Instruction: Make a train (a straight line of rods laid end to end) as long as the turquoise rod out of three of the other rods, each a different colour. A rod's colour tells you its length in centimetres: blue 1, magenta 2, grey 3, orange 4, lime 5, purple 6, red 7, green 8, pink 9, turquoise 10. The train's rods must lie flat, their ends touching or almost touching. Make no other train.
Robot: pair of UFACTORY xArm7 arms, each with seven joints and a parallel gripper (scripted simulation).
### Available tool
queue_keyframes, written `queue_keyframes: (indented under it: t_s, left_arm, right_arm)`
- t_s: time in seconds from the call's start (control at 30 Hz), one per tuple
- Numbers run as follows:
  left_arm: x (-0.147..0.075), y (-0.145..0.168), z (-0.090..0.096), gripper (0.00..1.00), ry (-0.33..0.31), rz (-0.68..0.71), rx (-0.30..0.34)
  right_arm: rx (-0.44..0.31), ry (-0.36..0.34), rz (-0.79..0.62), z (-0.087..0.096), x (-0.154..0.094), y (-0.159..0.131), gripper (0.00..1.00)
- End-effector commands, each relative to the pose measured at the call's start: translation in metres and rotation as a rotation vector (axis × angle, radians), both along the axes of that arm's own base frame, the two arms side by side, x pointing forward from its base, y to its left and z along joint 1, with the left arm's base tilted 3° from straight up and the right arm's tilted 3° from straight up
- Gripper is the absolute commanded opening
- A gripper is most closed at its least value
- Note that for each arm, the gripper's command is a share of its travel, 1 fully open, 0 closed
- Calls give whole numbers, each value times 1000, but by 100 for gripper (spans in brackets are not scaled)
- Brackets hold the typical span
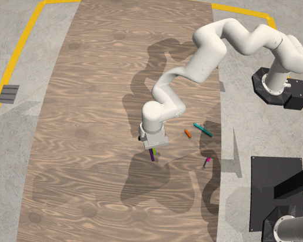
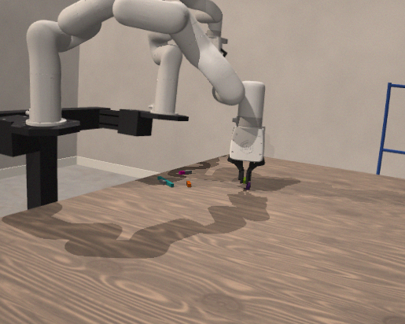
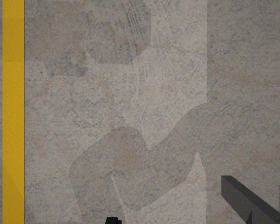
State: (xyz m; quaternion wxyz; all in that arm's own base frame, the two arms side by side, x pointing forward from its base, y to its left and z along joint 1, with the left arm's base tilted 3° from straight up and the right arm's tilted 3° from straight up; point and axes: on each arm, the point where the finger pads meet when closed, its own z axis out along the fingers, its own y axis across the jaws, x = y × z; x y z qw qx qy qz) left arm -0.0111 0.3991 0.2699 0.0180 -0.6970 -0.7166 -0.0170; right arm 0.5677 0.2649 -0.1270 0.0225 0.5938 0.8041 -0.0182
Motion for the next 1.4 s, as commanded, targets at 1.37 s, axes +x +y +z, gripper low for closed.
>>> queue_keyframes:
  t_s: [1.37]
  left_arm:
    - [0, 1, 2, 100, -1, 0, 5]
  right_arm:
    - [-14, 53, 565, 69, -48, 45, 6]
